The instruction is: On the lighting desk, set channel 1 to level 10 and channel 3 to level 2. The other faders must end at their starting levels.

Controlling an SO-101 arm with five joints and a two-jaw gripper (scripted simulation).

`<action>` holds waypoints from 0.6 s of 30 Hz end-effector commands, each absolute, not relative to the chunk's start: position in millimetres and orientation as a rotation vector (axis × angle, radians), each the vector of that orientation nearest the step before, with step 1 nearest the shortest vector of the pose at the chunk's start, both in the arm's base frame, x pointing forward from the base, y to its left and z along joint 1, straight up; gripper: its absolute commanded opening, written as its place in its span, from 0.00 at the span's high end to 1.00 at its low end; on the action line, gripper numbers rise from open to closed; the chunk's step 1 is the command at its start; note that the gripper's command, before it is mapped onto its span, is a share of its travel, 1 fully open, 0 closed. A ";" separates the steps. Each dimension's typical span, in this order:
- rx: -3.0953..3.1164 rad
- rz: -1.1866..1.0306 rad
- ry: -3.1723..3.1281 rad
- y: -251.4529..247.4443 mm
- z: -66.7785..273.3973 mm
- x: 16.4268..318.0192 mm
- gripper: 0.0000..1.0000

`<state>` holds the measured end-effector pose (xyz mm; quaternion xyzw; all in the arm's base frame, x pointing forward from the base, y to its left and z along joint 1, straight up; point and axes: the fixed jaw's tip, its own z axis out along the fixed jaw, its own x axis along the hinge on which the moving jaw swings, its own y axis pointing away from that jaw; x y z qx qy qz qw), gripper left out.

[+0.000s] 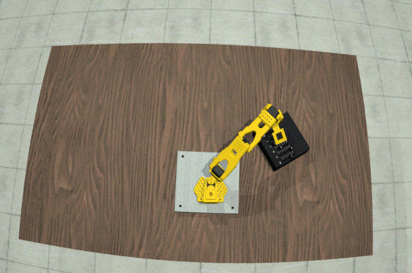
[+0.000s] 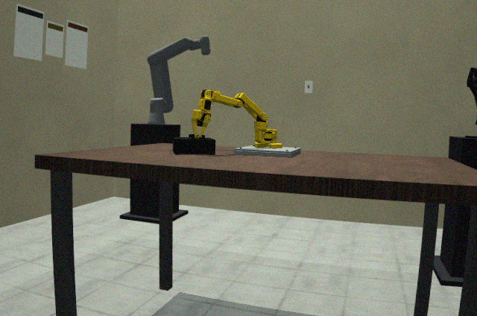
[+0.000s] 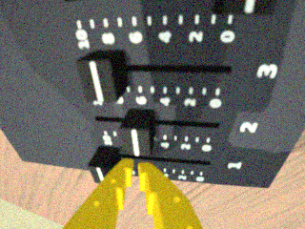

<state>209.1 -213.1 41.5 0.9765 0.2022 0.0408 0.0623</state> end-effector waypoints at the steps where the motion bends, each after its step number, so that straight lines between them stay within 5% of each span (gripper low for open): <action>1: 2.966 0.108 0.618 -212.2 40.4 205.9 1.00; 18: 2.993 0.081 0.635 -205.7 40.4 202.5 1.00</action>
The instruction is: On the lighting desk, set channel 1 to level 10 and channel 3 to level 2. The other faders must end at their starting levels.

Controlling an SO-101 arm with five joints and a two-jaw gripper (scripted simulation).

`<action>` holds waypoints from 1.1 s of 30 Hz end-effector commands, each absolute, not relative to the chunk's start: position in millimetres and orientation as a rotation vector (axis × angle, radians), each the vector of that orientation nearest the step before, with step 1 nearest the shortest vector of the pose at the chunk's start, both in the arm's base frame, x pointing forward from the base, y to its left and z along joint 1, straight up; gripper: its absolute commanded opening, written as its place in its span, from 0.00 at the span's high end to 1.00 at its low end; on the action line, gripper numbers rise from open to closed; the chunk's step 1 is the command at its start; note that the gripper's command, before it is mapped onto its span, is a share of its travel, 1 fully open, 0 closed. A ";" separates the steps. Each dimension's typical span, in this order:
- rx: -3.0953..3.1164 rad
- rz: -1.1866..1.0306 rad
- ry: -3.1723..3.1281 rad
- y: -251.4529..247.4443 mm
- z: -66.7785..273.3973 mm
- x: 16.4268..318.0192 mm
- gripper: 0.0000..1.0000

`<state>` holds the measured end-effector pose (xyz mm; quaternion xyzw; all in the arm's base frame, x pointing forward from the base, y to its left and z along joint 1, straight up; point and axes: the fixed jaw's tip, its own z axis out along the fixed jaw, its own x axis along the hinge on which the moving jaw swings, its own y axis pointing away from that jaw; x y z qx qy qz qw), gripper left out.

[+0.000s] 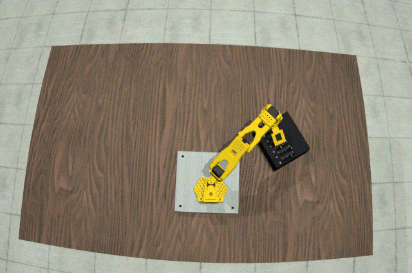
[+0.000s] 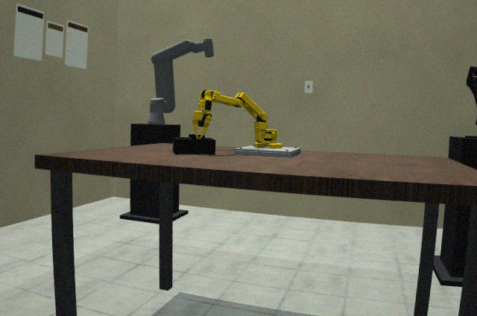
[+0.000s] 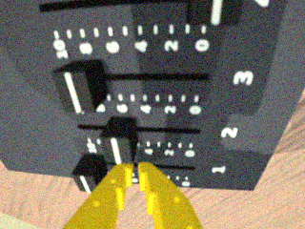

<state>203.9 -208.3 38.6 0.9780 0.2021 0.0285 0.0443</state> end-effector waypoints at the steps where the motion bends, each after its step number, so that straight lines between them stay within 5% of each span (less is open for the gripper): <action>1: 2.993 0.081 0.635 -205.7 40.4 202.5 1.00; 33: 2.965 0.106 0.640 -205.0 50.2 204.7 1.00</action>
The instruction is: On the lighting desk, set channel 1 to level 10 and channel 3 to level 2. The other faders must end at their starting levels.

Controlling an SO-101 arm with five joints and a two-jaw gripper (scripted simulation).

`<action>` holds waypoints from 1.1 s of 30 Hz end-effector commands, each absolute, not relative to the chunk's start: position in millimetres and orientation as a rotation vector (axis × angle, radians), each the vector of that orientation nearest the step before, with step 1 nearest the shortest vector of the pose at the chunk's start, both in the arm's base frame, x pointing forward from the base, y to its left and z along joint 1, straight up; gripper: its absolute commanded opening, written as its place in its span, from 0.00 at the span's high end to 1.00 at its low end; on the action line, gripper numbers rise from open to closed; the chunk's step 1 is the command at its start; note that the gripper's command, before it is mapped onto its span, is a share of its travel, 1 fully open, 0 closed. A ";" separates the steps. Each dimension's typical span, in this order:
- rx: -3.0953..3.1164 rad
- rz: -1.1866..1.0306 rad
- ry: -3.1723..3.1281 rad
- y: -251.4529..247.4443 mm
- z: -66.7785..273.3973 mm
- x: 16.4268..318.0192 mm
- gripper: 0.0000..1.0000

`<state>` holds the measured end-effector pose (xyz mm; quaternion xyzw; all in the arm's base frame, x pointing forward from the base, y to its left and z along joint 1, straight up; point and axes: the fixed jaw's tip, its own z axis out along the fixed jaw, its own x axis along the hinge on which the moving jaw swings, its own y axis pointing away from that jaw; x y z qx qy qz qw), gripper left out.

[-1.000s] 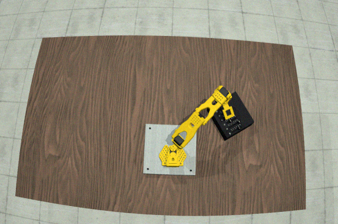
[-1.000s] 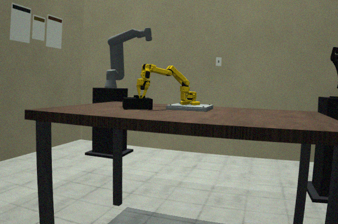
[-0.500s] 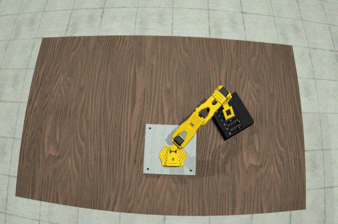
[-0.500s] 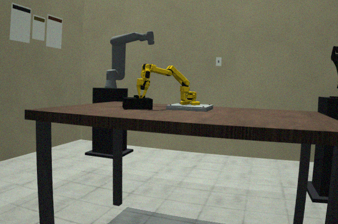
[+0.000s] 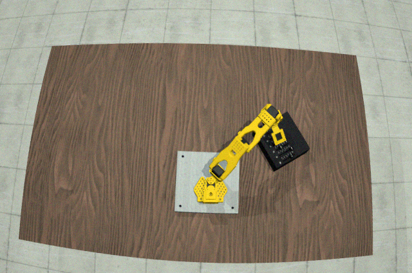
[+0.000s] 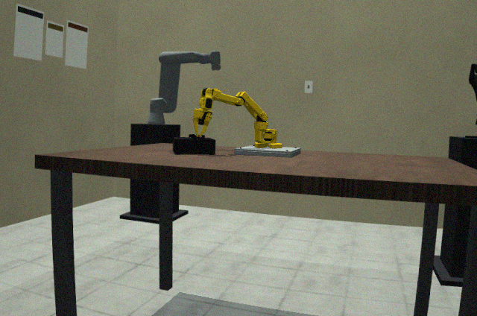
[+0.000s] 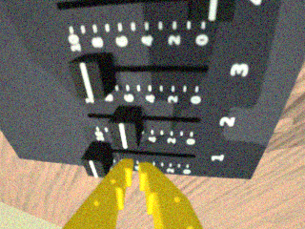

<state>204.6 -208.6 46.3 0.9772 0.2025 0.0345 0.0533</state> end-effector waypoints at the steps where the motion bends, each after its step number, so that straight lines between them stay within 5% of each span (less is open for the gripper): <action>1: 2.963 0.108 0.640 -205.0 51.2 204.7 1.00; 33: 2.962 0.124 0.585 -204.6 58.3 203.8 1.00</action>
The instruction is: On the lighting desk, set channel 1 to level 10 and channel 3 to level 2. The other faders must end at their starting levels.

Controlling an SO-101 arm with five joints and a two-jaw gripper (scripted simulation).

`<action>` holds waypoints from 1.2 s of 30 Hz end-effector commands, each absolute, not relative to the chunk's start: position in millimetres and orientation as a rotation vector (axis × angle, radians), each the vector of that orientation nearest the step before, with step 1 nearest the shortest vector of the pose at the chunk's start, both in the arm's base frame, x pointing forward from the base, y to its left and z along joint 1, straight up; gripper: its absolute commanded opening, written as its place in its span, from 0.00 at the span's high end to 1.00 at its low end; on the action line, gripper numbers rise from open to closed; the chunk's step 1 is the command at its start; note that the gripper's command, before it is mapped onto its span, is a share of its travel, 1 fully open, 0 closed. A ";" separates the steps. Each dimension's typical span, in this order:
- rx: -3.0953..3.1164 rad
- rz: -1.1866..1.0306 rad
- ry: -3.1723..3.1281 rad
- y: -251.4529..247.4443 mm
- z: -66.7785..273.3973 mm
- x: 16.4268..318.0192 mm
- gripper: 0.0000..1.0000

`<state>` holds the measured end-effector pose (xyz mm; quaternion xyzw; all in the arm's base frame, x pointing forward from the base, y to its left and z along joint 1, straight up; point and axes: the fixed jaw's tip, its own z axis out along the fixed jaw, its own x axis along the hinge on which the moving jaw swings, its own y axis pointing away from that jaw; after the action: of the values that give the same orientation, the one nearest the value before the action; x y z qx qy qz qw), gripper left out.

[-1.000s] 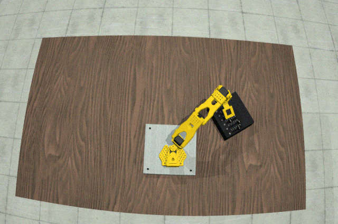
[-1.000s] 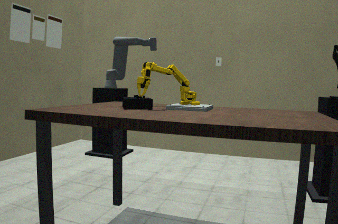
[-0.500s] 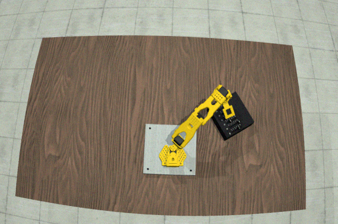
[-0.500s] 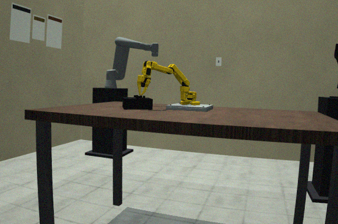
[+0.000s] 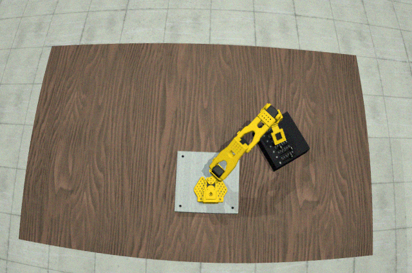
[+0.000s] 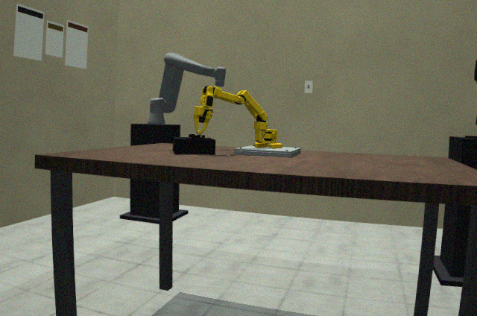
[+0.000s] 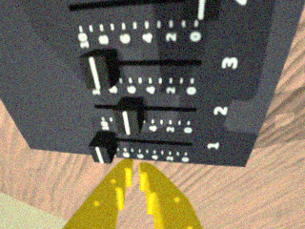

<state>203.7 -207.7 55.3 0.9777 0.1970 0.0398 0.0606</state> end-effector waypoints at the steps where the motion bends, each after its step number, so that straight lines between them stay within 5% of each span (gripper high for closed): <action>1: 2.962 0.124 0.585 -204.6 58.3 203.8 1.00; 36: 3.020 0.183 -0.383 -202.5 66.9 194.4 1.00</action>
<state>196.5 -205.7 63.6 0.9925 -0.0954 0.0589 0.0492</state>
